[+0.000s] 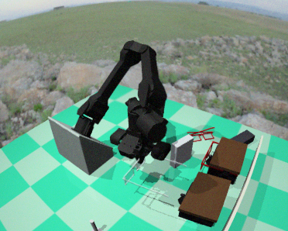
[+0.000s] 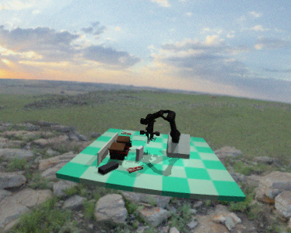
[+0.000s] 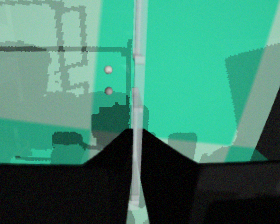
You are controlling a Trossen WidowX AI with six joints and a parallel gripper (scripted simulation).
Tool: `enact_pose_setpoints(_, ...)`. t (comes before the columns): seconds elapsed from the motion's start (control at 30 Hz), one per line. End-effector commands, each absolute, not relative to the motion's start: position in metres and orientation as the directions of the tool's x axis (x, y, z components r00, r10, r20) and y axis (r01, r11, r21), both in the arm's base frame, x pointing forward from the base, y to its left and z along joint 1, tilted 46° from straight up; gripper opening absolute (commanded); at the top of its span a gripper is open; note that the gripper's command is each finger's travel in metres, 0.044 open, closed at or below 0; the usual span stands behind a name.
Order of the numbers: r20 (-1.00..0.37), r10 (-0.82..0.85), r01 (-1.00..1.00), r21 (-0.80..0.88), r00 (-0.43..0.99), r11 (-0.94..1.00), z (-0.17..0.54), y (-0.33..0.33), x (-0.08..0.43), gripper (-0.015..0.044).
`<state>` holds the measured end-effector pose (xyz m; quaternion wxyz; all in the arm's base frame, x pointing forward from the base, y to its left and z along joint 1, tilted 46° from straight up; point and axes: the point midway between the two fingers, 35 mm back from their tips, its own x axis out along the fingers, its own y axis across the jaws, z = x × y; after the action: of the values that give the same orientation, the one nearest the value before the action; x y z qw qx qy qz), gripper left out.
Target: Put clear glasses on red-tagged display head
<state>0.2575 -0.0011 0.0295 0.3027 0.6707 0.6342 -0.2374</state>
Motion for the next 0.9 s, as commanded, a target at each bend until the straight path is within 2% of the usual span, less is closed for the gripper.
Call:
enact_pose_setpoints(0.0, -0.7, 0.71, 0.995, 0.101, 0.083, -0.017, 0.026, 0.003, 0.257, 0.0)
enact_pose_setpoints(0.87, -0.699, 0.711, 0.995, 0.101, 0.083, -0.017, 0.001, 0.025, 0.26, 0.0)
